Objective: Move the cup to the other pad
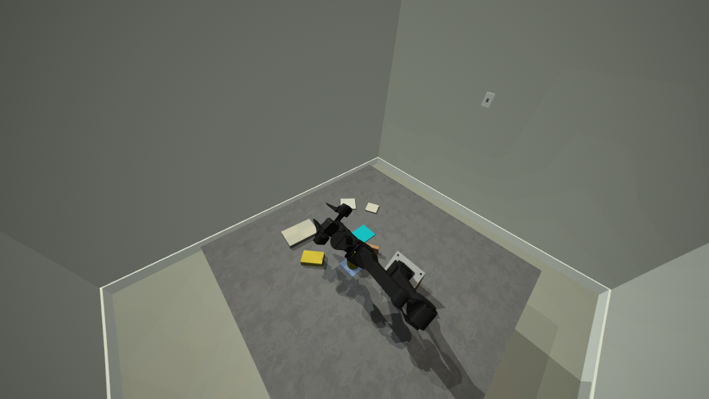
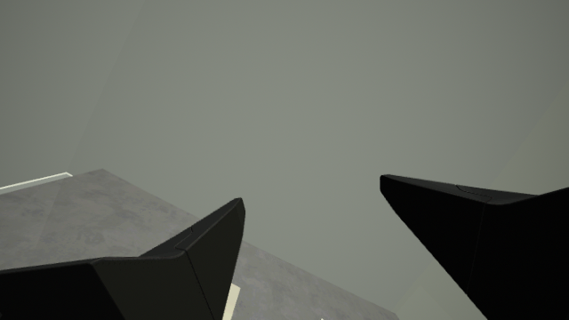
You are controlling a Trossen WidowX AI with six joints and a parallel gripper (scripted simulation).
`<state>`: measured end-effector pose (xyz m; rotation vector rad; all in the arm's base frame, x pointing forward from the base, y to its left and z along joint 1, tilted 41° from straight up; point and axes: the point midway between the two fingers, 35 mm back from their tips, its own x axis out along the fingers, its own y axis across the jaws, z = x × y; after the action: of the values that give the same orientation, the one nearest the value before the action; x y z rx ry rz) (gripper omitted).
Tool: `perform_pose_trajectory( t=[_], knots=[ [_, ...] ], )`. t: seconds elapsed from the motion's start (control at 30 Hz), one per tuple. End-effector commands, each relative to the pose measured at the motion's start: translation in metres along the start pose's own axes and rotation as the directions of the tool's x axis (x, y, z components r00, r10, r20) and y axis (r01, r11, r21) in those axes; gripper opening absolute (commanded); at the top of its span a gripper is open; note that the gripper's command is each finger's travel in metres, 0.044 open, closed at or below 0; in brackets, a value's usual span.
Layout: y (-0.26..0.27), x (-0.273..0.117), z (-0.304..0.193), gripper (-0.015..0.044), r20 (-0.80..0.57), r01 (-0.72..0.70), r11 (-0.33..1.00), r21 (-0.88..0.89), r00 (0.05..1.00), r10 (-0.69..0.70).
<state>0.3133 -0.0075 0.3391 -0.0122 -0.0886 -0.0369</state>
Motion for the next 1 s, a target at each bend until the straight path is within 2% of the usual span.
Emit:
perform_pose_trajectory(
  t=[0.0,0.03,0.1,0.2,0.27,0.4,0.53,0.63,0.73,0.97],
  knots=[
    [0.001,0.002,-0.005,0.0374,-0.022,-0.006,1.0,0.009,1.0,0.006],
    [0.003,0.006,-0.021,0.0347,-0.087,-0.023,0.999,0.036,0.996,0.026],
    [0.009,0.013,-0.078,0.0295,-0.319,-0.047,0.986,0.159,0.943,0.097],
    [0.015,0.008,-0.13,0.0216,-0.518,-0.011,0.957,0.29,0.839,0.166],
    [0.02,-0.003,-0.167,0.0167,-0.651,0.061,0.92,0.387,0.725,0.226],
    [0.031,-0.039,-0.225,0.0167,-0.821,0.297,0.807,0.51,0.449,0.354],
    [0.045,-0.083,-0.257,0.0167,-0.855,0.588,0.647,0.485,0.162,0.493],
    [0.057,-0.119,-0.266,0.0167,-0.786,0.81,0.485,0.329,-0.05,0.617],
    [0.064,-0.129,-0.263,0.0167,-0.747,0.865,0.432,0.256,-0.106,0.656],
    [0.064,-0.129,-0.263,0.0167,-0.747,0.865,0.432,0.256,-0.106,0.656]
  ],
)
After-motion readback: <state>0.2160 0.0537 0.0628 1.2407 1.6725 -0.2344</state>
